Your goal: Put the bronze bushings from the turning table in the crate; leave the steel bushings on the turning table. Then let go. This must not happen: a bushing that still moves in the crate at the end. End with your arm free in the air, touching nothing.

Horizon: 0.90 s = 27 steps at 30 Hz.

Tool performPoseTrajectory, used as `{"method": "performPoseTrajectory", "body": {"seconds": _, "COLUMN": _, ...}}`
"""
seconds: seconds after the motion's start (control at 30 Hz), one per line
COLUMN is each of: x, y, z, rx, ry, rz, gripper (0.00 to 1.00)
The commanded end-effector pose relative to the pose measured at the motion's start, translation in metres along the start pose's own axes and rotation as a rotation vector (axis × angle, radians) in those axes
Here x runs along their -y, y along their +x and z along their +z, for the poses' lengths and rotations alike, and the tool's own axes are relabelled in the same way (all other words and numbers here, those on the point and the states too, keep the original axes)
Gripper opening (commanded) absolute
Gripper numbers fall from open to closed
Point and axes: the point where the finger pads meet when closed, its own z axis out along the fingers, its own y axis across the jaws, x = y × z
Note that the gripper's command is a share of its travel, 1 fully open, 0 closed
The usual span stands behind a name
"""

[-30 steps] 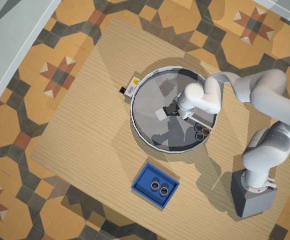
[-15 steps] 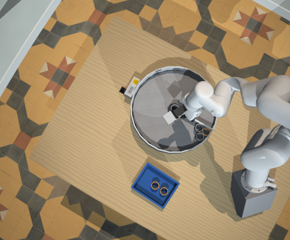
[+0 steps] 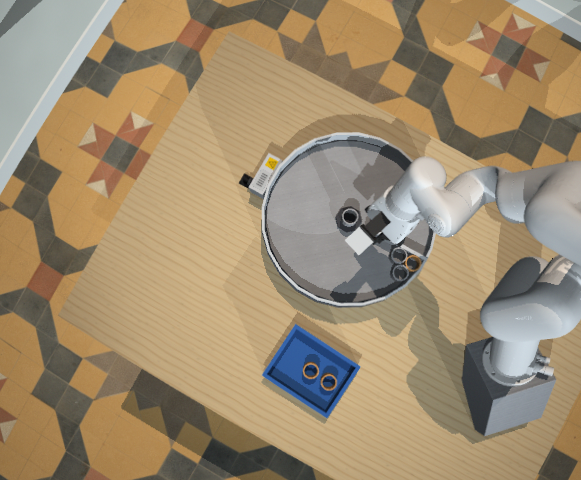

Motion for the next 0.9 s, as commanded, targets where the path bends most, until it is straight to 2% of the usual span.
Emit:
{"method": "performPoseTrajectory", "body": {"seconds": 0.0, "x": 0.012, "y": -0.004, "z": -0.002, "rx": -0.1, "ry": 0.033, "rz": -0.077, "gripper": 0.1}}
{"method": "performPoseTrajectory", "body": {"seconds": 0.57, "x": 0.04, "y": -0.009, "z": -0.004, "rx": -0.242, "ry": 0.085, "rz": -0.237, "gripper": 0.1}}
{"method": "performPoseTrajectory", "body": {"seconds": 0.87, "x": 0.049, "y": -0.012, "z": -0.005, "rx": -0.285, "ry": 0.104, "rz": -0.286, "gripper": 0.1}}
